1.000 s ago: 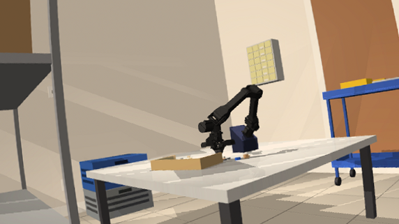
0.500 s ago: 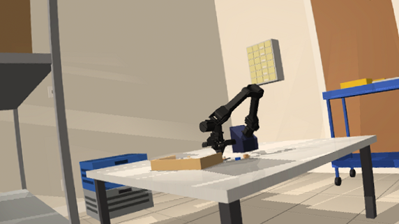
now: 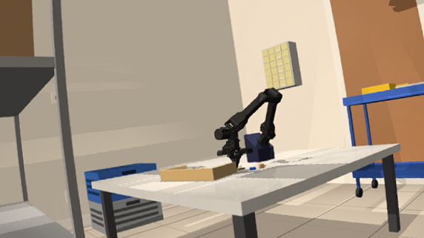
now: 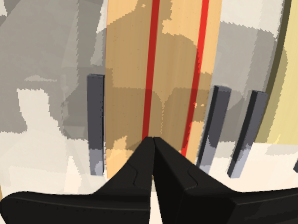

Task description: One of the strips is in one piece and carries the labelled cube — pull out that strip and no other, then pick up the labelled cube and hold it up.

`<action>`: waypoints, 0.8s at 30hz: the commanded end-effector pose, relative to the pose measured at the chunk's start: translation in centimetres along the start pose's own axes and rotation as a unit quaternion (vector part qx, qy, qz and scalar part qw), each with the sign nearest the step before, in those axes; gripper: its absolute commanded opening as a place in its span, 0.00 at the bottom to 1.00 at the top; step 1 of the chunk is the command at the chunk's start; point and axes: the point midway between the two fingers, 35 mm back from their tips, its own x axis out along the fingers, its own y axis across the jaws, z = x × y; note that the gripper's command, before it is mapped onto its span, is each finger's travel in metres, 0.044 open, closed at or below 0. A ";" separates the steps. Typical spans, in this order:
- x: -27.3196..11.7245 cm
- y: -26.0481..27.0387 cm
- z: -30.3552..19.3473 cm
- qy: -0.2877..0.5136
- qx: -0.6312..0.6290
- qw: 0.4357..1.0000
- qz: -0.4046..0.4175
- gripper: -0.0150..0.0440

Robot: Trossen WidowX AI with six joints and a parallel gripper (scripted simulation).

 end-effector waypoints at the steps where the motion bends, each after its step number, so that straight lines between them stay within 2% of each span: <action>1: 0.3 0.0 -1.2 0.007 0.003 1.000 0.001 0.25; 24: 0.3 0.0 -4.7 0.008 0.003 1.000 0.001 0.25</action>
